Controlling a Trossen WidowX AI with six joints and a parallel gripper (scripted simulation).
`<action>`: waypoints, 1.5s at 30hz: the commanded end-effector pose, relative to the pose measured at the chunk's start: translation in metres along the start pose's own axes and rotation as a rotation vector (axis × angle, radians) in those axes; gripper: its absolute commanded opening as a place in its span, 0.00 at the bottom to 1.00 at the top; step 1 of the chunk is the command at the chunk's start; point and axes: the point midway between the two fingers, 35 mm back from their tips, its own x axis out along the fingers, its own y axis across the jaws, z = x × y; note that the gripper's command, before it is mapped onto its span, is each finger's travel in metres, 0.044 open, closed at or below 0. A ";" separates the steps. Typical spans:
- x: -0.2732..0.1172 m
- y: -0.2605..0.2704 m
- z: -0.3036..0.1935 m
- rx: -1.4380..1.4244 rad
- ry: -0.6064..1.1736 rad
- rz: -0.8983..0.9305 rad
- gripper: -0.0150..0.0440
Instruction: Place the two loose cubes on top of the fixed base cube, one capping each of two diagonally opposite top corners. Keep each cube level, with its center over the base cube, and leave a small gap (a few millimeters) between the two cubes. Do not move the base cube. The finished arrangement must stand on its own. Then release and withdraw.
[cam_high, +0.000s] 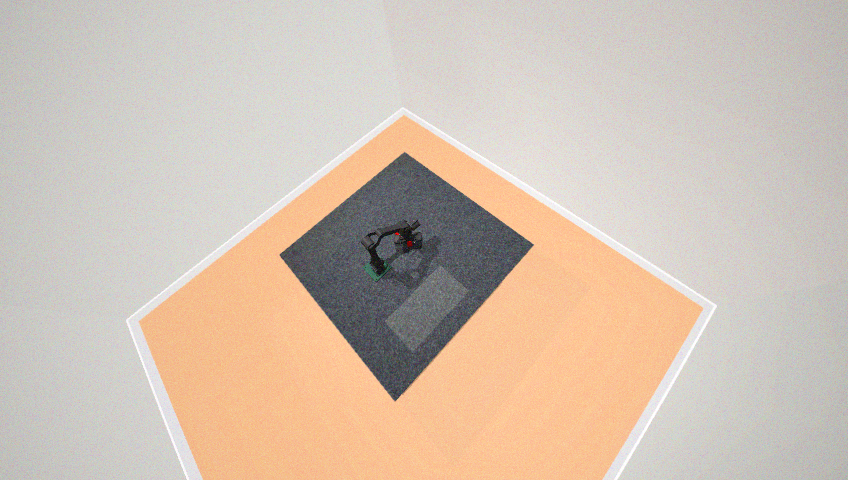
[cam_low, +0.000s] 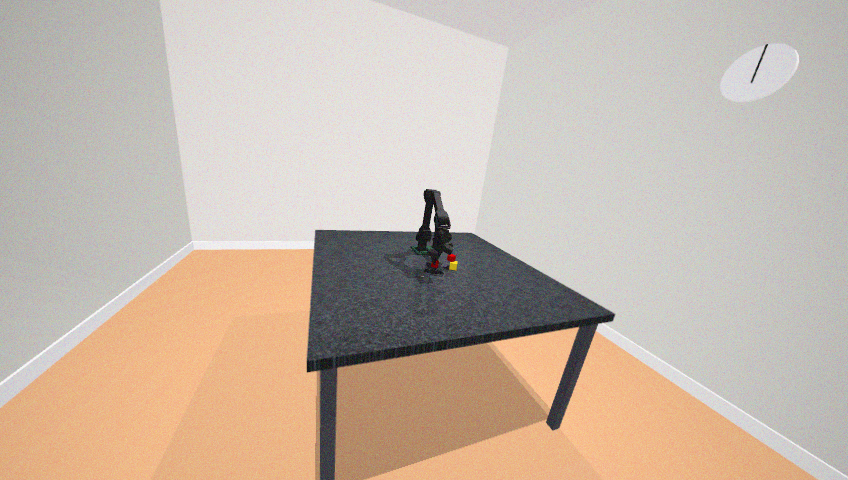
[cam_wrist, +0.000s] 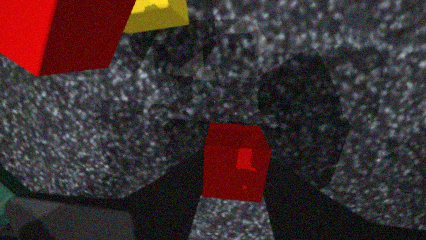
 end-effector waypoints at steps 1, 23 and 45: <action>-0.012 -0.002 0.001 -0.003 -0.001 -0.003 0.43; -0.081 -0.001 0.001 -0.003 -0.001 -0.003 0.43; -0.098 0.010 0.037 0.201 -0.004 -0.002 0.43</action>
